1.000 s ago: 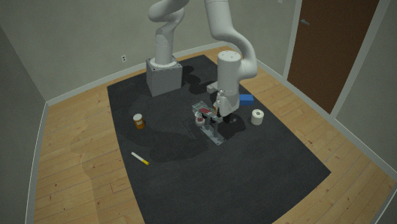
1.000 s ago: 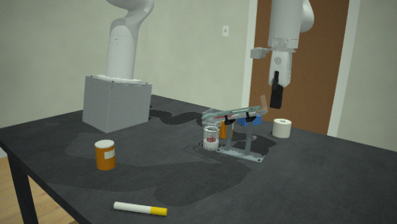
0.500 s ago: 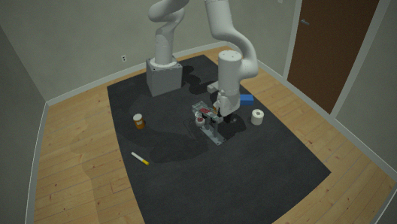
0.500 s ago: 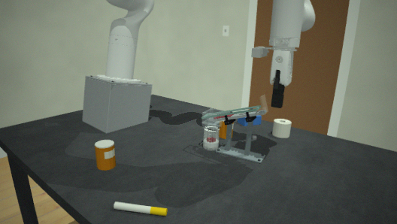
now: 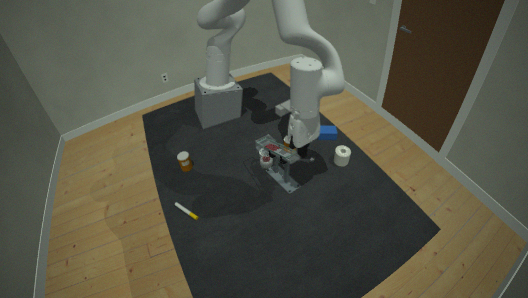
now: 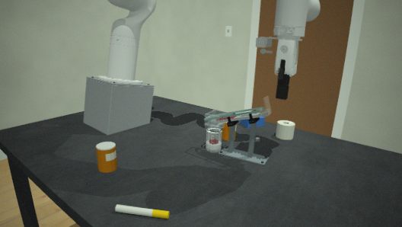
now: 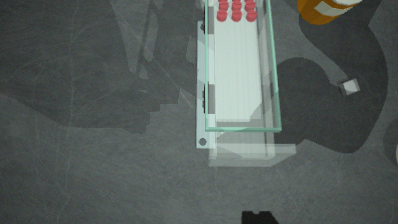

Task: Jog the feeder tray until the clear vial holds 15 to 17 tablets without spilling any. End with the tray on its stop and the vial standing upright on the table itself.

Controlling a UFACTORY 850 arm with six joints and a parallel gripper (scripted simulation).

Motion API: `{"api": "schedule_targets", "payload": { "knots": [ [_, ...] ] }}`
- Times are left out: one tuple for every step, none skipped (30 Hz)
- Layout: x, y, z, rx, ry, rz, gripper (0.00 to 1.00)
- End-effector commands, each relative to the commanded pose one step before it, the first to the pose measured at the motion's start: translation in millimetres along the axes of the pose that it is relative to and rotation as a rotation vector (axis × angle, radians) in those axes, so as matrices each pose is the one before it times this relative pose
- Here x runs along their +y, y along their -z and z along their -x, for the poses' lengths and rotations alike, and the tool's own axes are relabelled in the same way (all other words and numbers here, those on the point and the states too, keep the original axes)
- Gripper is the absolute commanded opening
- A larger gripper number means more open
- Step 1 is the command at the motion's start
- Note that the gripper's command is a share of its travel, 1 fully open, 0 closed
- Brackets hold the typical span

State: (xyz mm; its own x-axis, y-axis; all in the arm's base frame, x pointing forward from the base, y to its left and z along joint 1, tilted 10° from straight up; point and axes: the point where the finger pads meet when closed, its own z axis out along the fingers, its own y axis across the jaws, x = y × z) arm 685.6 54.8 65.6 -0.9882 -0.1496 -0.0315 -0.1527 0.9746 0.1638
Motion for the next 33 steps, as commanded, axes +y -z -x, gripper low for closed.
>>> {"api": "schedule_targets", "payload": {
  "knots": [
    [0.01,16.94,0.7,-0.00203,0.00015,-0.00023,0.0],
    [0.0,0.0,0.0,0.0,0.0,0.0,0.0],
    [0.0,0.0,0.0,0.0,0.0,0.0,0.0],
    [0.0,1.59,0.0,0.0,0.0,0.0,0.0],
    [0.0,1.24,0.0,0.0,0.0,0.0,0.0],
    [0.0,0.9,0.0,0.0,0.0,0.0,0.0],
    [0.0,0.59,0.0,0.0,0.0,0.0,0.0],
    [0.0,0.32,0.0,0.0,0.0,0.0,0.0],
    [0.0,0.13,0.0,0.0,0.0,0.0,0.0],
    [0.0,0.02,0.0,0.0,0.0,0.0,0.0],
    [0.0,0.0,0.0,0.0,0.0,0.0,0.0],
    [0.0,0.0,0.0,0.0,0.0,0.0,0.0],
    [0.0,0.0,0.0,0.0,0.0,0.0,0.0],
    [0.0,0.0,0.0,0.0,0.0,0.0,0.0],
    [0.0,0.0,0.0,0.0,0.0,0.0,0.0],
    [0.0,0.0,0.0,0.0,0.0,0.0,0.0],
    [0.0,0.0,0.0,0.0,0.0,0.0,0.0],
    [0.0,0.0,0.0,0.0,0.0,0.0,0.0],
    [0.0,0.0,0.0,0.0,0.0,0.0,0.0],
    [0.0,0.0,0.0,0.0,0.0,0.0,0.0],
    [0.0,0.0,0.0,0.0,0.0,0.0,0.0],
    [0.0,0.0,0.0,0.0,0.0,0.0,0.0],
    [0.0,0.0,0.0,0.0,0.0,0.0,0.0],
    [0.0,0.0,0.0,0.0,0.0,0.0,0.0],
    [0.0,0.0,0.0,0.0,0.0,0.0,0.0],
    [0.0,0.0,0.0,0.0,0.0,0.0,0.0],
    [0.0,0.0,0.0,0.0,0.0,0.0,0.0],
    [0.0,0.0,0.0,0.0,0.0,0.0,0.0],
    [0.0,0.0,0.0,0.0,0.0,0.0,0.0],
    [0.0,0.0,0.0,0.0,0.0,0.0,0.0],
    [0.0,0.0,0.0,0.0,0.0,0.0,0.0],
    [0.0,0.0,0.0,0.0,0.0,0.0,0.0],
    [0.0,0.0,0.0,0.0,0.0,0.0,0.0]
  ]
}}
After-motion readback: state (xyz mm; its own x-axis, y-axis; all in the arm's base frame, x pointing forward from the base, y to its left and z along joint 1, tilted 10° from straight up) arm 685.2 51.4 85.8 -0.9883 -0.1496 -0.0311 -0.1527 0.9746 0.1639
